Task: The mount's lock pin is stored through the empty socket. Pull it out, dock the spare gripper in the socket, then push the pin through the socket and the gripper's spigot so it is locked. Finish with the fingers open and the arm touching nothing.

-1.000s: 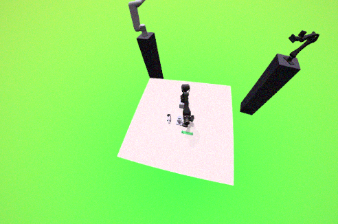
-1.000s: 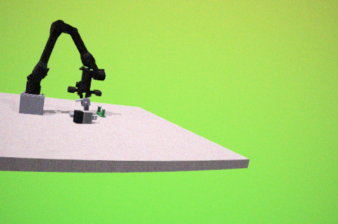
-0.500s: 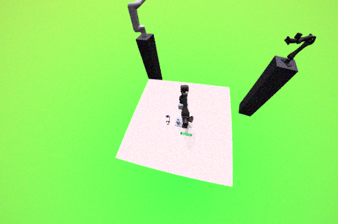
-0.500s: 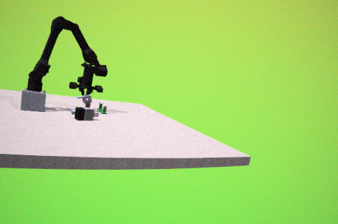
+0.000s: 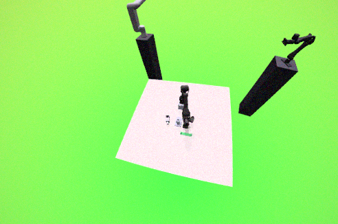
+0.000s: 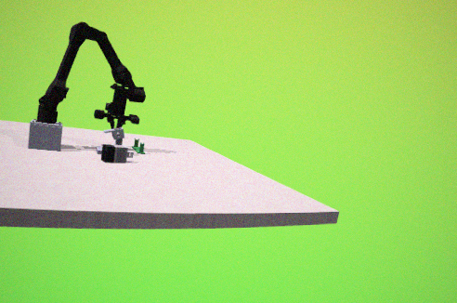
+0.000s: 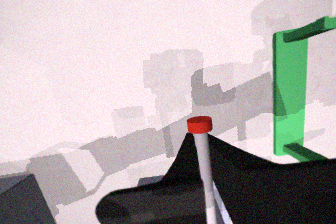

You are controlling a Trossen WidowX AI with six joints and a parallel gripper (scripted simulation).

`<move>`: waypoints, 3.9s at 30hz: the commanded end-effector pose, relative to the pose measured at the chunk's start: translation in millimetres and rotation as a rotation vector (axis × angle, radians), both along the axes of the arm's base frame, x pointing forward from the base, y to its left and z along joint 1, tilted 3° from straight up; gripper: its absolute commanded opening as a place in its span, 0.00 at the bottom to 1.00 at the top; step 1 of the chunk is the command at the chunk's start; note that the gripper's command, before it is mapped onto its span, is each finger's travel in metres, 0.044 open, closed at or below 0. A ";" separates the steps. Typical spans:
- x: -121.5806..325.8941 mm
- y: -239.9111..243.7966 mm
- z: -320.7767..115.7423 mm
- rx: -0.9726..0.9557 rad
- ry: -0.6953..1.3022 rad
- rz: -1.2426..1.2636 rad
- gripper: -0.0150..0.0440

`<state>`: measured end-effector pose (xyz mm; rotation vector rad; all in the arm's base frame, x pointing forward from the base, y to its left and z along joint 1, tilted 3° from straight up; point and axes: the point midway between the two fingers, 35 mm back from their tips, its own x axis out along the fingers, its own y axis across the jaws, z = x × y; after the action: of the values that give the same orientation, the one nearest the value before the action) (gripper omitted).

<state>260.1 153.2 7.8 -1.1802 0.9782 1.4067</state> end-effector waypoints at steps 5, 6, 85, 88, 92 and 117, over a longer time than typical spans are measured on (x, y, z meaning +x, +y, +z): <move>0.9 6.7 2.3 0.003 0.001 -0.003 0.25; 0.8 7.5 2.3 0.003 0.001 -0.003 0.25; -9.0 54.1 22.3 -0.017 0.050 0.001 0.25; -10.8 52.6 26.8 -0.022 0.058 0.001 0.25; -12.5 51.1 31.5 -0.027 0.064 0.000 0.25; 11.3 67.9 40.3 -0.030 0.075 0.003 0.25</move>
<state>261.8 214.0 44.3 -1.1577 1.0661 1.4491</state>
